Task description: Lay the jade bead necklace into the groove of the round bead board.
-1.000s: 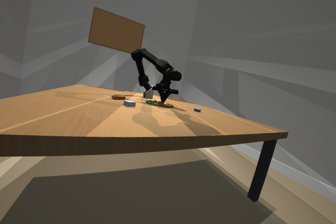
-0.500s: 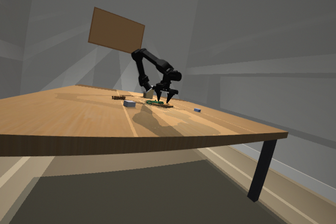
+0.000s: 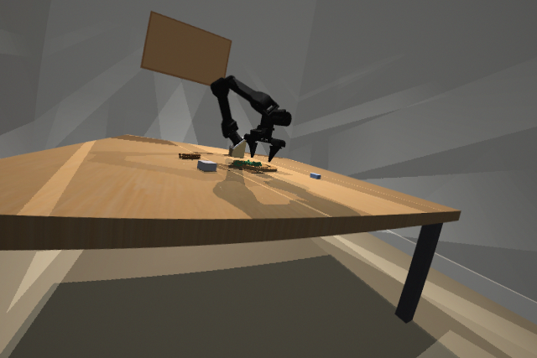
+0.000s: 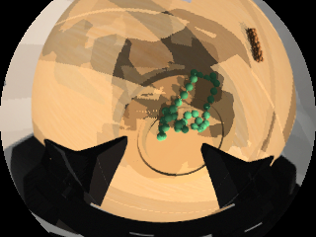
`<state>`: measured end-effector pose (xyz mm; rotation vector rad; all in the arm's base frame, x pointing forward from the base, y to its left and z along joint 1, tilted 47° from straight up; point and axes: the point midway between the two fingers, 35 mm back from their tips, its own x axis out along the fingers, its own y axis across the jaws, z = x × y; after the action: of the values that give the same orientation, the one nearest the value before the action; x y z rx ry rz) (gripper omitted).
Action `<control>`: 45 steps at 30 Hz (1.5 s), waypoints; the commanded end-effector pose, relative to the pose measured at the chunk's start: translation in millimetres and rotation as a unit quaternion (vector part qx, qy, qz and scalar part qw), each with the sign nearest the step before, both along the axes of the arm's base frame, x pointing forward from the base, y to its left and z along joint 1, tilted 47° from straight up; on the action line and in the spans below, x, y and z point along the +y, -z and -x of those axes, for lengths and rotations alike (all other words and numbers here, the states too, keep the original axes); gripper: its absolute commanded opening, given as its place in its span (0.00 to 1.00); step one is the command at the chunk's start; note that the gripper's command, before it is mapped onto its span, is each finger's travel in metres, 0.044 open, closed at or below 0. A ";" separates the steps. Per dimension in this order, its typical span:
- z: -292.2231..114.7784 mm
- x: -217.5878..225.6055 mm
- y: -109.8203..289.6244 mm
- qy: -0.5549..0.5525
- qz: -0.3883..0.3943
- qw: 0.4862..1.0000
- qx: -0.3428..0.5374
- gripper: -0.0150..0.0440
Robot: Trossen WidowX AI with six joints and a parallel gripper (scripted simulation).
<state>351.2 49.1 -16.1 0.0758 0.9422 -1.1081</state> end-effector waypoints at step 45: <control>0.1 -28.7 -45.9 0.050 -0.012 0.997 -0.053 0.64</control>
<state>352.2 37.1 5.2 0.1398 0.9123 -1.1384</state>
